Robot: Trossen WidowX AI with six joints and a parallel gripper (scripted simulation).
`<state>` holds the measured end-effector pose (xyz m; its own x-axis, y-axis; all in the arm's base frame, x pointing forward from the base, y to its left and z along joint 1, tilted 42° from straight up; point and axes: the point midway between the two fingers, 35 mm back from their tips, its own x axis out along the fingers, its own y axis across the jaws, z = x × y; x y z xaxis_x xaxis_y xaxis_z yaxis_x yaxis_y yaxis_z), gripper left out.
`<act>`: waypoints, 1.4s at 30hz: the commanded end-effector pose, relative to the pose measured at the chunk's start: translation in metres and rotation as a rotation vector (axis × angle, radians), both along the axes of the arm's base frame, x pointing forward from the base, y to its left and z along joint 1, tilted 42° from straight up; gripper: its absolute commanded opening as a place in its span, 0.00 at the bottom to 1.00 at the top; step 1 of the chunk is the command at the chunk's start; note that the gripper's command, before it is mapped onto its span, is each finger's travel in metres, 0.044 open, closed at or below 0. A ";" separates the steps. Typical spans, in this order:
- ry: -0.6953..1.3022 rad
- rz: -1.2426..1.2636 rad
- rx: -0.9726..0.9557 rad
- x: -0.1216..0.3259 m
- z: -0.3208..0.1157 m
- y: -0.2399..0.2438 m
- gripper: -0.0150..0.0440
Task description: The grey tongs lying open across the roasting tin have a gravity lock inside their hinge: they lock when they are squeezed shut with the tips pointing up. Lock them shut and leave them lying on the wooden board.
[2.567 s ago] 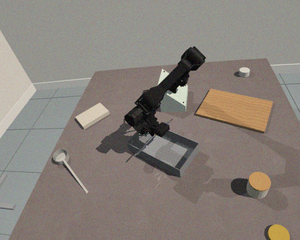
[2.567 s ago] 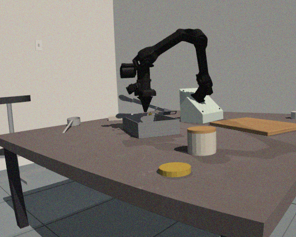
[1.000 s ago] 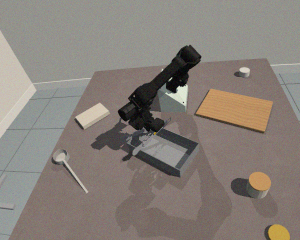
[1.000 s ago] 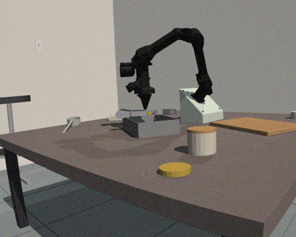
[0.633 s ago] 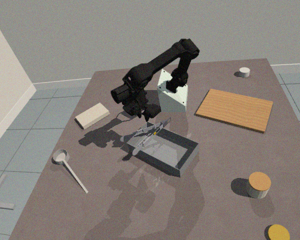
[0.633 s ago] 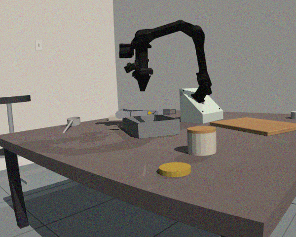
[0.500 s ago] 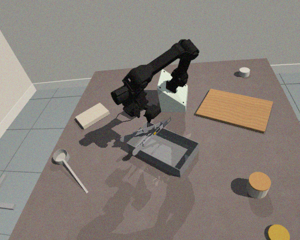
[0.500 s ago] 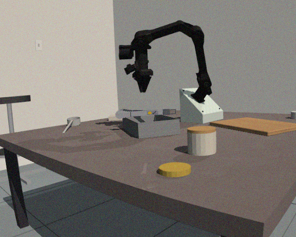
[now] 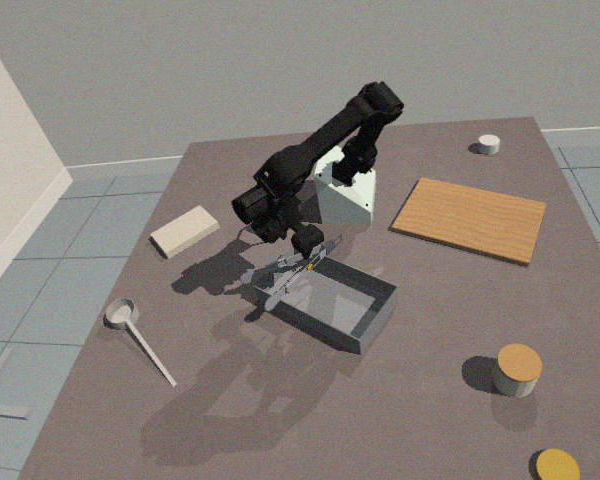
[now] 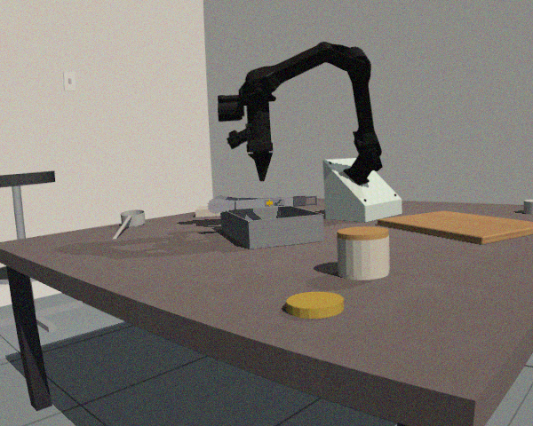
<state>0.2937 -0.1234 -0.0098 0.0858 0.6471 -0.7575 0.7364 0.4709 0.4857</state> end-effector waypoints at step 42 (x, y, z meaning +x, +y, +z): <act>0.004 -0.021 0.002 0.009 -0.046 0.036 1.00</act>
<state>0.3031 -0.0919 -0.0518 0.0960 0.6416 -0.7610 0.7450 0.4607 0.4824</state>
